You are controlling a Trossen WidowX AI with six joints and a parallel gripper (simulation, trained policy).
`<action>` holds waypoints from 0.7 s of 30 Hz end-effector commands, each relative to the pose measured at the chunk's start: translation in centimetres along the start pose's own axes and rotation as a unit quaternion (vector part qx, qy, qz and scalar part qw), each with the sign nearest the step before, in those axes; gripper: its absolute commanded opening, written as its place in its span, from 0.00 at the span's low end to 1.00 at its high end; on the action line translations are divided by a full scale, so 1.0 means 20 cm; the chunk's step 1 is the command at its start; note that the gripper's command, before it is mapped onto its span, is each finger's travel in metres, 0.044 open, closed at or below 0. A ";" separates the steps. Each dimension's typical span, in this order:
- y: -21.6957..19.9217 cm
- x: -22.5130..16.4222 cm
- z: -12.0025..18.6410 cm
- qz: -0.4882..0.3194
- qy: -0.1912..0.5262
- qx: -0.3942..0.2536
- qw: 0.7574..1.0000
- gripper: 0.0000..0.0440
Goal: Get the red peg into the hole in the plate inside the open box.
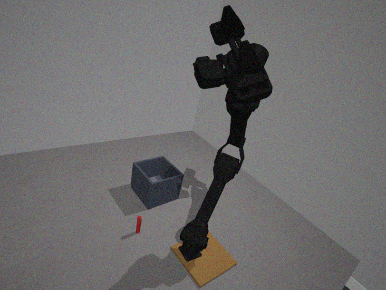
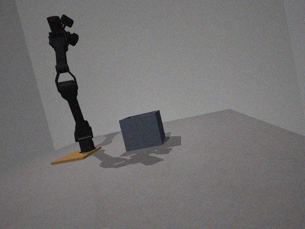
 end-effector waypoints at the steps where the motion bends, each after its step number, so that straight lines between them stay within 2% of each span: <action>1: -0.01 0.02 0.00 0.003 -0.009 -0.005 1.000 0.97; 2: -0.03 0.05 -0.01 0.007 -0.019 -0.012 1.000 1.00; 11: -0.15 0.42 -0.04 0.055 -0.159 -0.050 0.985 1.00; 21: -0.18 0.87 0.02 0.087 -0.321 -0.070 0.940 1.00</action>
Point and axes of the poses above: the point midway between the two fingers, 35 mm back from their tips, its own z axis back along the fingers, its own y axis across the jaws, x = y × z, the point moved 5 cm from there along z, back along the fingers, and after that the axes turned 11 degrees about -z, right-handed, at the moved point
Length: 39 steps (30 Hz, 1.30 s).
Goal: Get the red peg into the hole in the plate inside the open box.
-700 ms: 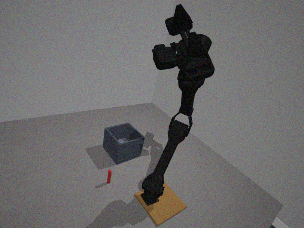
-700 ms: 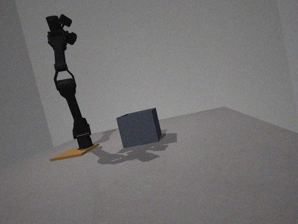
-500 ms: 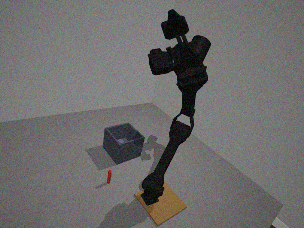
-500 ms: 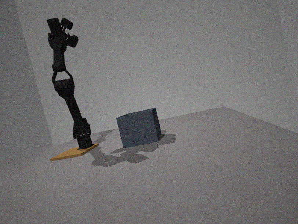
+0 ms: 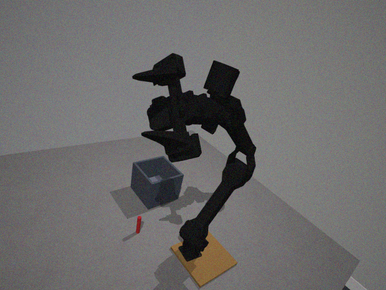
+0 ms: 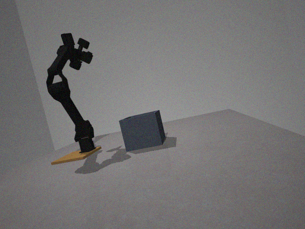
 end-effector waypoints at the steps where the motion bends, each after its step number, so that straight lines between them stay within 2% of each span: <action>1: -0.04 0.18 -0.07 0.009 -0.071 -0.014 0.997 1.00; 9: -0.06 0.54 -0.12 0.011 -0.207 -0.031 0.978 1.00; 18: -0.06 0.94 -0.06 -0.004 -0.353 -0.051 0.934 1.00; 24: -0.06 1.18 0.04 -0.024 -0.444 -0.068 0.893 1.00; 31: -0.07 1.43 0.20 -0.058 -0.540 -0.096 0.834 1.00; 39: -0.11 1.63 0.41 -0.107 -0.617 -0.135 0.768 1.00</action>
Point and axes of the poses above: the point midway between the two fingers, 35 mm back from their tips, its own z axis back along the fingers, its own y axis across the jaws, x = y × z, the point moved 5 cm from there along z, back along the fingers, and after that the axes turned 11 degrees about -z, right-handed, at the moved point
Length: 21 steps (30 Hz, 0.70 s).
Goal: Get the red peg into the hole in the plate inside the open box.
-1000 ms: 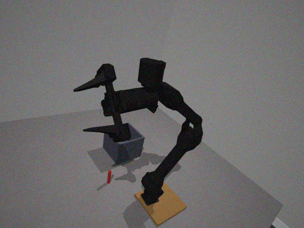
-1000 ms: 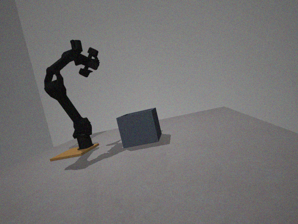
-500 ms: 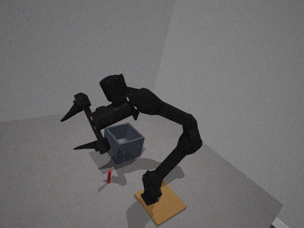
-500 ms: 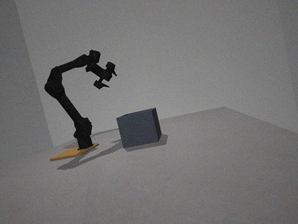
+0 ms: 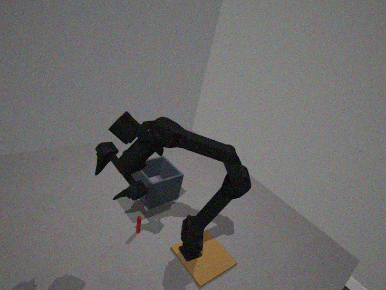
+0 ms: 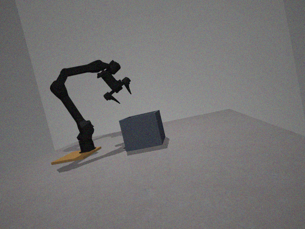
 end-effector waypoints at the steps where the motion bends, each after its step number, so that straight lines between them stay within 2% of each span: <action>1: -0.01 0.13 -0.07 -0.013 -0.046 -0.037 0.998 1.00; 10: -0.07 0.35 -0.15 -0.041 -0.106 -0.110 0.987 1.00; 21: -0.18 0.51 -0.22 -0.068 -0.132 -0.183 0.972 1.00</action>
Point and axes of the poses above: the point midway between the two fingers, 35 mm back from their tips, its own z axis back along the fingers, its own y axis across the jaws, x = y × z, the point moved 5 cm from there along z, back along the fingers, and after that the axes turned 11 degrees about -z, right-handed, at the moved point
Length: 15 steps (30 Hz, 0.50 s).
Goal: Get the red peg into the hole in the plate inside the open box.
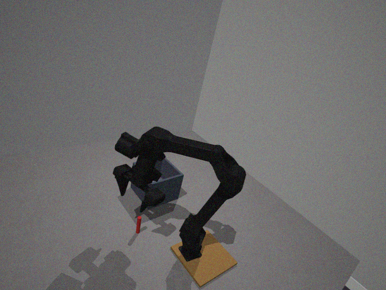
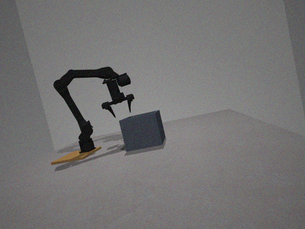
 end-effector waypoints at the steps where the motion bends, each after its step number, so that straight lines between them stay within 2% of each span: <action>1: -0.03 0.04 -0.06 -0.006 -0.006 -0.031 0.999 1.00; 15: -0.09 0.14 -0.27 -0.030 -0.001 -0.084 0.996 1.00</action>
Point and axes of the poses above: the point midway between the two fingers, 35 mm back from their tips, its own z axis back along the fingers, its own y axis across the jaws, x = y × z, the point moved 5 cm from there along z, back along the fingers, and after that the axes turned 11 degrees about -z, right-handed, at the moved point
